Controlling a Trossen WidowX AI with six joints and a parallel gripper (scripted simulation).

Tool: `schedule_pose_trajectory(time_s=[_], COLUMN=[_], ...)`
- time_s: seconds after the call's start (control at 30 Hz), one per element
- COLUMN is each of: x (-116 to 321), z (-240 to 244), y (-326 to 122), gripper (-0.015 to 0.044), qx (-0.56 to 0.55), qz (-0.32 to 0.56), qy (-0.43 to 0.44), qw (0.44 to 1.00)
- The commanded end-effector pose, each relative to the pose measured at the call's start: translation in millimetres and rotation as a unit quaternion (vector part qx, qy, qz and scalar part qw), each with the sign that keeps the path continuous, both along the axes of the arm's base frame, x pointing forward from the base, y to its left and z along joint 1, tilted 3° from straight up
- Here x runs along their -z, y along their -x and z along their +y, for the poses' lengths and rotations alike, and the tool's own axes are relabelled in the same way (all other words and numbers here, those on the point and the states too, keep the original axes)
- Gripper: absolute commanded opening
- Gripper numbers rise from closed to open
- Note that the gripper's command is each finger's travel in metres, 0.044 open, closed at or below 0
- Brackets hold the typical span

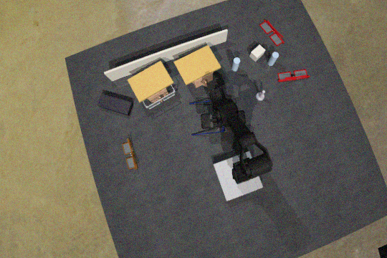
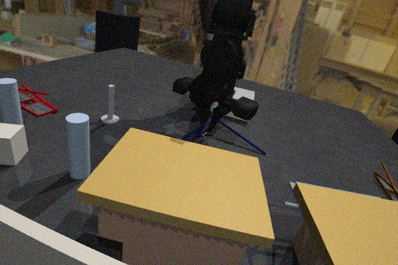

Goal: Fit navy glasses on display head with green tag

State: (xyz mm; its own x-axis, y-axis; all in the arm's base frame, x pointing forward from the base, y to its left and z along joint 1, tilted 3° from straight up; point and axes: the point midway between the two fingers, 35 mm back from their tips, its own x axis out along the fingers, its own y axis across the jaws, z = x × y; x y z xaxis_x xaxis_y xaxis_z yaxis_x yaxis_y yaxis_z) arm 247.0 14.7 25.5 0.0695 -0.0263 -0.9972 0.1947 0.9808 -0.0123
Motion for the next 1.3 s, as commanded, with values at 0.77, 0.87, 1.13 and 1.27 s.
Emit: schedule_pose_trajectory(time_s=[0.77,0.87,1.13,1.27], x=[-53,-69,-100,-101], z=[3,3,6,8], y=[-2,-1,1,1], gripper=[0.0,0.0,0.0,0.0], qx=[-0.001,-0.001,-0.002,0.003], qz=[0.001,0.002,0.003,0.002], qy=[0.001,0.002,0.002,0.004], qw=[1.0,1.0,1.0,1.0])
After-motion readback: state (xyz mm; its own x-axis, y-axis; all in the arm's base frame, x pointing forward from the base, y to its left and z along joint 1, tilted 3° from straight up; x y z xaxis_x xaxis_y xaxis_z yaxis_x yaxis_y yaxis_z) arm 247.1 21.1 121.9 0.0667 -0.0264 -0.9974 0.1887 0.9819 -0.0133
